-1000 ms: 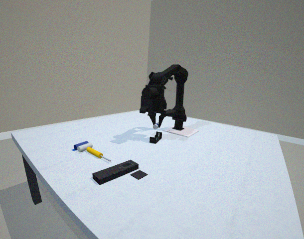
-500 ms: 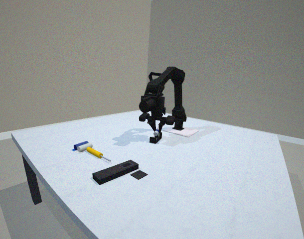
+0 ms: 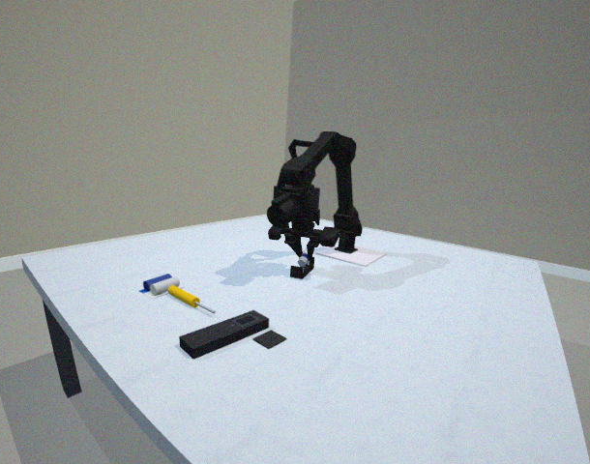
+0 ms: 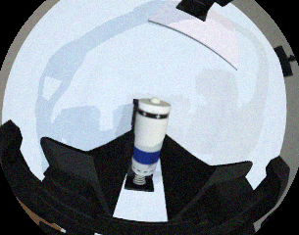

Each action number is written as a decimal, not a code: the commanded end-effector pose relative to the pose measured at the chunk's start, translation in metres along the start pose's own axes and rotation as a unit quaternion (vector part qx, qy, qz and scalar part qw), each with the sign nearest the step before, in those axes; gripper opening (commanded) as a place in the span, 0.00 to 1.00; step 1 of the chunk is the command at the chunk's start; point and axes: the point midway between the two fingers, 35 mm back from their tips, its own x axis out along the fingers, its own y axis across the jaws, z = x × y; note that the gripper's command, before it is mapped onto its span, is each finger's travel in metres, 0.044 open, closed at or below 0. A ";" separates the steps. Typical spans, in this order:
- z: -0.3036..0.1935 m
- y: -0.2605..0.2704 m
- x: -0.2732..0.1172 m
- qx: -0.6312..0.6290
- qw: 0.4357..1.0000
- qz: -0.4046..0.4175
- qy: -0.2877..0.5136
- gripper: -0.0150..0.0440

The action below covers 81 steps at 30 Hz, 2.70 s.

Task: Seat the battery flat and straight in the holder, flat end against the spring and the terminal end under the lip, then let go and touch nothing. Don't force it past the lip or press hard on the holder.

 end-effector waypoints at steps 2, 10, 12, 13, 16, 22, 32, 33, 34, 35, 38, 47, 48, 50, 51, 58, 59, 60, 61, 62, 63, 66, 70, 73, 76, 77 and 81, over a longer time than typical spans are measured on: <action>-0.002 0.001 0.001 0.003 1.000 0.002 -0.017 0.39; -0.005 0.001 0.003 0.004 0.999 0.001 -0.045 0.39; -0.006 0.001 0.004 0.004 0.999 0.000 -0.052 0.39; -0.007 0.001 0.005 0.004 0.998 0.000 -0.055 0.39; -0.008 0.001 0.006 0.004 0.998 0.000 -0.066 0.39; -0.010 0.001 0.008 0.005 0.996 0.000 -0.086 0.39; -0.015 0.001 0.008 0.005 0.996 -0.002 -0.088 0.39; -0.016 0.001 0.008 0.005 0.996 -0.002 -0.088 0.39; -0.016 0.001 0.007 0.005 0.996 -0.002 -0.088 0.39; -0.017 0.001 0.007 0.005 0.996 -0.003 -0.088 0.39; -0.019 0.001 0.007 0.005 0.996 -0.003 -0.088 0.39; -0.024 0.001 0.006 0.005 0.996 -0.004 -0.089 0.39; -0.025 0.001 0.005 0.005 0.996 -0.004 -0.089 0.39; -0.026 0.001 0.005 0.005 0.996 -0.004 -0.089 0.39; -0.027 0.001 0.005 0.005 0.996 -0.004 -0.090 0.39; -0.030 0.002 0.004 0.005 0.996 -0.005 -0.090 0.39; -0.031 0.002 0.003 0.005 0.996 -0.005 -0.090 0.39; -0.031 0.002 0.003 0.005 0.996 -0.005 -0.090 0.39; -0.032 0.002 0.003 0.005 0.996 -0.005 -0.090 0.39; -0.032 0.002 0.003 0.005 0.996 -0.005 -0.090 0.39; -0.032 0.002 0.003 0.005 0.996 -0.005 -0.090 0.39; -0.033 0.002 0.002 0.005 0.996 -0.006 -0.090 0.39; -0.034 0.002 0.002 0.005 0.996 -0.006 -0.089 0.39; -0.034 0.002 0.002 0.005 0.996 -0.006 -0.089 0.39; -0.034 0.002 0.002 0.005 0.996 -0.007 -0.088 0.39; -0.034 0.002 0.002 0.006 0.996 -0.007 -0.087 0.39; -0.034 0.002 0.002 0.006 0.996 -0.007 -0.087 0.39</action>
